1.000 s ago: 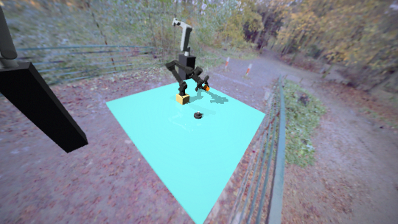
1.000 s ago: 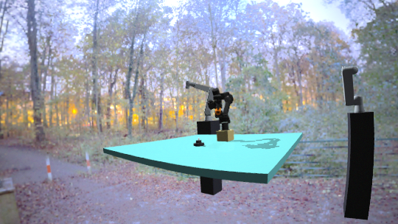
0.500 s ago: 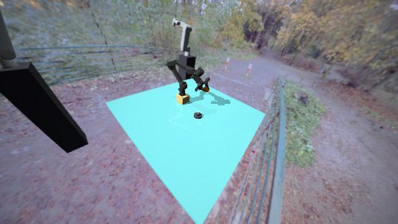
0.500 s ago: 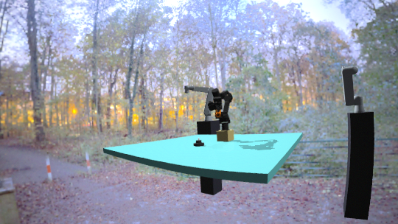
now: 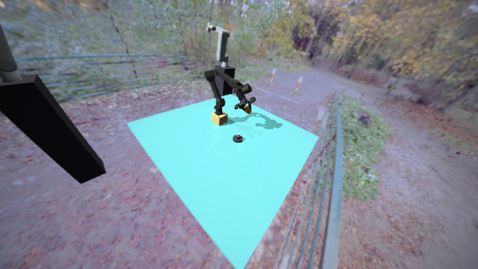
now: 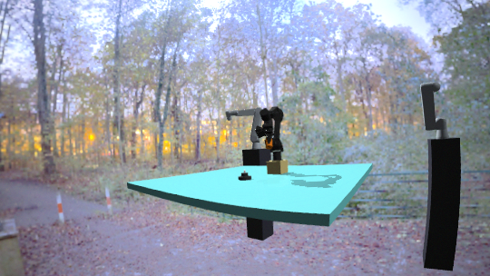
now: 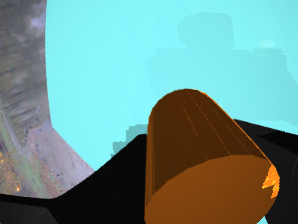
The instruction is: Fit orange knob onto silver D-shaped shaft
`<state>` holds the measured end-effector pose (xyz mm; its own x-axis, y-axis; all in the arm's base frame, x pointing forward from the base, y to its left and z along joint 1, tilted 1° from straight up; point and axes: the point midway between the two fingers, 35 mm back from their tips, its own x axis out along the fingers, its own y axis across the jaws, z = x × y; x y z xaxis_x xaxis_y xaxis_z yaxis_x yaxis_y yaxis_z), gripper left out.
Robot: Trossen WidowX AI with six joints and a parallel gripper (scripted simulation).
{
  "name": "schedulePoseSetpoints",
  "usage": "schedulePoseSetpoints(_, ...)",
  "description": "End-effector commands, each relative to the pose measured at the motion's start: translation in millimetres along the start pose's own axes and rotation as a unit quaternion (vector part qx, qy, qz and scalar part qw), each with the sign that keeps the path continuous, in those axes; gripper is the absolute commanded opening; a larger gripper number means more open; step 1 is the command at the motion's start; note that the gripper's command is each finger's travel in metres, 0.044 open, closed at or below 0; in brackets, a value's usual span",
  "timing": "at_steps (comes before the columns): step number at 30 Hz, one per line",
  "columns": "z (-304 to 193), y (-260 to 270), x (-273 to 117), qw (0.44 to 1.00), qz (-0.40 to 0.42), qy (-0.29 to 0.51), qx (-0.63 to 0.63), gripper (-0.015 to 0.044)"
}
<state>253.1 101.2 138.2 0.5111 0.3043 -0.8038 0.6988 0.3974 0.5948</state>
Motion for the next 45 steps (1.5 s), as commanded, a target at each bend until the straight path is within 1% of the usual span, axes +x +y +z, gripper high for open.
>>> schedulePoseSetpoints(1,1,1,4,1.0,-0.03,-0.003,-0.003,0.0)
schedulePoseSetpoints(15,1,-4,25,0.988,-0.155,-0.002,-0.001,0.0)
schedulePoseSetpoints(30,1,-12,48,0.958,-0.287,-0.004,-0.004,0.0)
schedulePoseSetpoints(34,1,-16,56,0.957,-0.289,-0.004,-0.004,0.0)
schedulePoseSetpoints(45,3,-40,107,0.955,-0.298,-0.006,-0.003,0.0)
